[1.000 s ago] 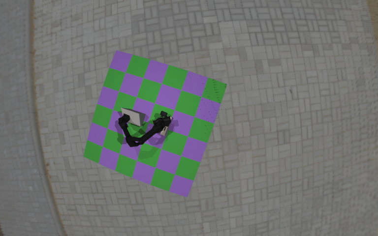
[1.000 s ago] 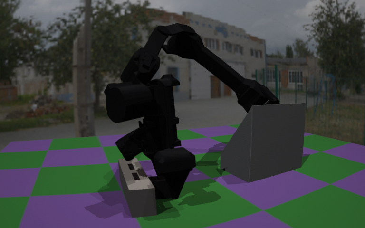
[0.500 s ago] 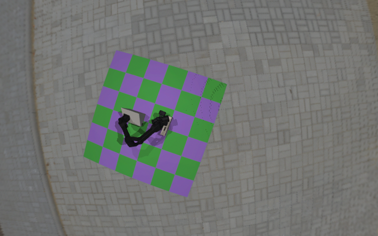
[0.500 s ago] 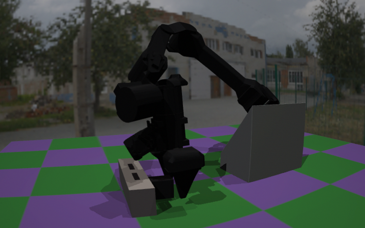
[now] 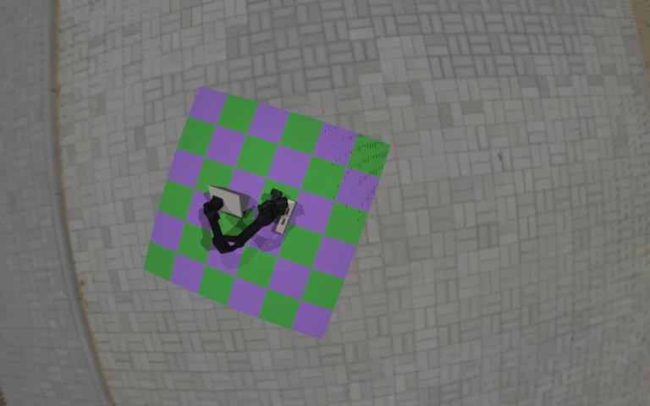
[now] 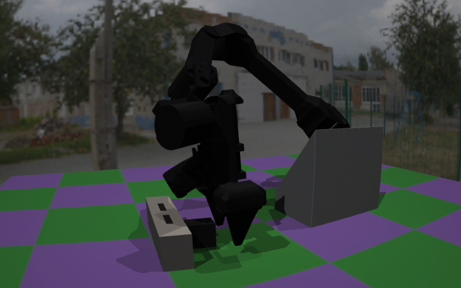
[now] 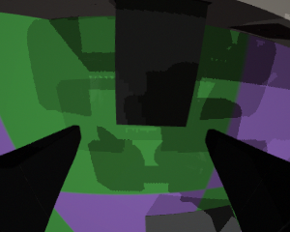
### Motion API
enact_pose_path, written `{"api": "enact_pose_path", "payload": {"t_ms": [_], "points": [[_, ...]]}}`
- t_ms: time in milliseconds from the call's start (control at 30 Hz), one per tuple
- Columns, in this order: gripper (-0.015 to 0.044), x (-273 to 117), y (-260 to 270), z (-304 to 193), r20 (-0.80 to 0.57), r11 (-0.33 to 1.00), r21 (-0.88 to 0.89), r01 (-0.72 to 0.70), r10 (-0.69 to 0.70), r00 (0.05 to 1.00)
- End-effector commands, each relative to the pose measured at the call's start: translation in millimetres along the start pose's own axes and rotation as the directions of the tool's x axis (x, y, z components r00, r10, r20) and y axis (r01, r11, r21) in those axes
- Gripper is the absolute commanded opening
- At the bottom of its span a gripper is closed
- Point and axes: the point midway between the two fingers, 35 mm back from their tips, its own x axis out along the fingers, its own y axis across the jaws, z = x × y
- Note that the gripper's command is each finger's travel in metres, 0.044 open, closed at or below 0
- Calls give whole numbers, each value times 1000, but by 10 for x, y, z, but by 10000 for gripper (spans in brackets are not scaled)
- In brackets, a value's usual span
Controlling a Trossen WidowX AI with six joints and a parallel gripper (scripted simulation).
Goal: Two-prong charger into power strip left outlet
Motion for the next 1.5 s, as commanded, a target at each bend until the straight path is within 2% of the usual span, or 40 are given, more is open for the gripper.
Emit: {"api": "enact_pose_path", "payload": {"t_ms": [0,567,667,767,833,1467], "points": [[440,0,4,-55,-1,1000,3,-3,3,1000],[440,2,-1,-181,15,1000,-2,0,0,1000],[440,-231,35,-89,225,1000,-16,-4,7,974],[440,-582,36,-38,466,1000,-11,-3,8,885],[440,-745,17,-44,558,1000,-1,-4,4,830],[440,-766,14,-46,568,1000,1,-4,3,823]]}}
